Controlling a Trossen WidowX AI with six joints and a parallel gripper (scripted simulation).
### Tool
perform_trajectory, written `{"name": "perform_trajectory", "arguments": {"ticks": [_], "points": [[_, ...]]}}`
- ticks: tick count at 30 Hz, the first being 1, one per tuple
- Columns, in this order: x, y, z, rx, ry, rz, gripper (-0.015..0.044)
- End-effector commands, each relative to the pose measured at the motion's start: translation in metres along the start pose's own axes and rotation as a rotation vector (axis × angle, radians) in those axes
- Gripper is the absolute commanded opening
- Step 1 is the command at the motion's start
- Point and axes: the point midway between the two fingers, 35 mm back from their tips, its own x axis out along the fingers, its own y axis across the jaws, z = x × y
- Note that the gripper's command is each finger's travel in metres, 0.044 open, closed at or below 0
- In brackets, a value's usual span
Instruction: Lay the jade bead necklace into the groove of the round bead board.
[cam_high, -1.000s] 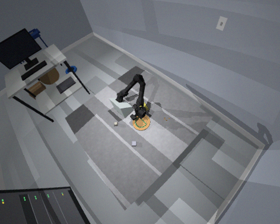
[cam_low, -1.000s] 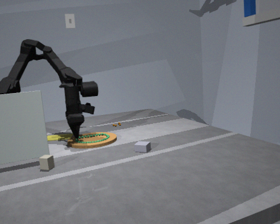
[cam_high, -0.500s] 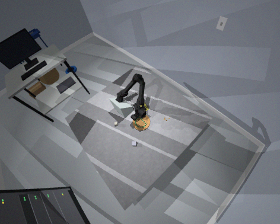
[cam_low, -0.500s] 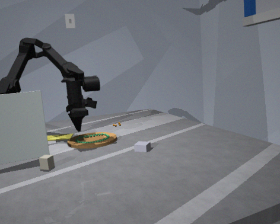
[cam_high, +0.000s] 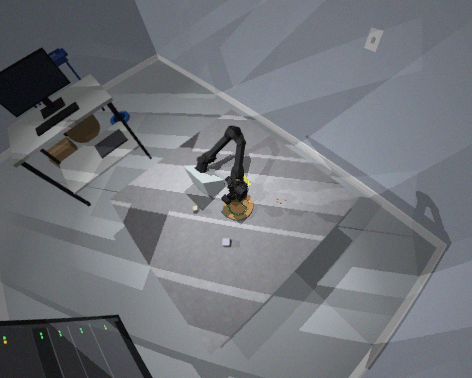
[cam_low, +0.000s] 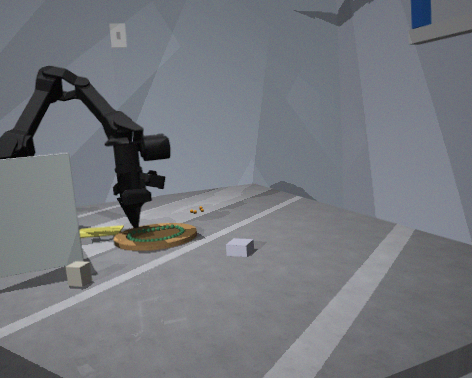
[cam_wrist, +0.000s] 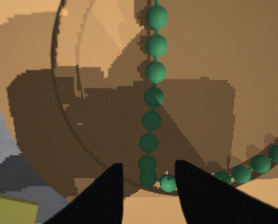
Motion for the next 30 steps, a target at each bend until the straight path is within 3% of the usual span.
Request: {"name": "perform_trajectory", "arguments": {"ticks": [1,13,18,30], "points": [[0.0094,-0.0005,-0.0036,0.011,0.008,0.003,0.012],[0.0166,-0.0002,-0.0039,0.009,0.009,0.004,0.012],[0.0149,0.0,-0.0017,0.0,0.005,0.001,0.0],[0.0149,0.0,-0.0017,0.0,0.005,0.001,0.0]]}}
